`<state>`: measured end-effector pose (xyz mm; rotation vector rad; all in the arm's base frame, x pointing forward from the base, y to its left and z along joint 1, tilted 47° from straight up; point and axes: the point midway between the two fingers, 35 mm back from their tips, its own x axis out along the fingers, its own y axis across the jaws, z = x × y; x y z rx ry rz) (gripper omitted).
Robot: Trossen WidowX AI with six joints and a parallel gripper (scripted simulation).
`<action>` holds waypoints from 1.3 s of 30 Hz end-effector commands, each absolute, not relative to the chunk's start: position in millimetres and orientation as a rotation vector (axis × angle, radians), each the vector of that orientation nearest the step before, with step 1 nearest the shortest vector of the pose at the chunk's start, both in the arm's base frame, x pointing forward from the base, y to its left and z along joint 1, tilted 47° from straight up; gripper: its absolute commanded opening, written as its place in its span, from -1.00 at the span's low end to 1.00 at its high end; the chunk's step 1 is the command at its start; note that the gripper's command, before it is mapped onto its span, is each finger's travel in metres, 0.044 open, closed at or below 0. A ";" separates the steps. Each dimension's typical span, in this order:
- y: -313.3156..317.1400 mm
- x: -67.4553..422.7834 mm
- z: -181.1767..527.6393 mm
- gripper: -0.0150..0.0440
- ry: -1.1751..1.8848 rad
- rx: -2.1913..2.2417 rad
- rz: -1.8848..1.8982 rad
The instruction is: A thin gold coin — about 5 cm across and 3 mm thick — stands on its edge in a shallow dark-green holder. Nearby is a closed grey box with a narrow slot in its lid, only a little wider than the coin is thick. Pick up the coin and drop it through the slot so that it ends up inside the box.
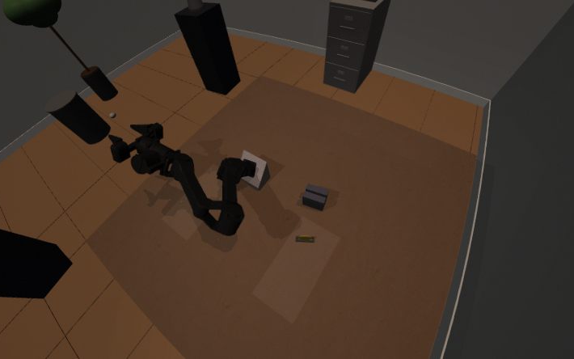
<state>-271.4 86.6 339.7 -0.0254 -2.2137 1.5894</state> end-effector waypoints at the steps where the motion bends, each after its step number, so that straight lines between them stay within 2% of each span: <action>1: 89.2 -271.6 339.0 0.78 -2.209 -0.039 1.594; 9: 202.5 -253.0 305.1 0.06 -1.891 -0.613 1.723; 21: 313.0 -158.1 269.1 0.05 -1.318 -1.098 1.700; 30: 368.9 -20.9 226.0 0.05 -0.640 -1.362 1.510; 39: 359.1 104.1 200.5 0.05 -0.098 -1.398 1.250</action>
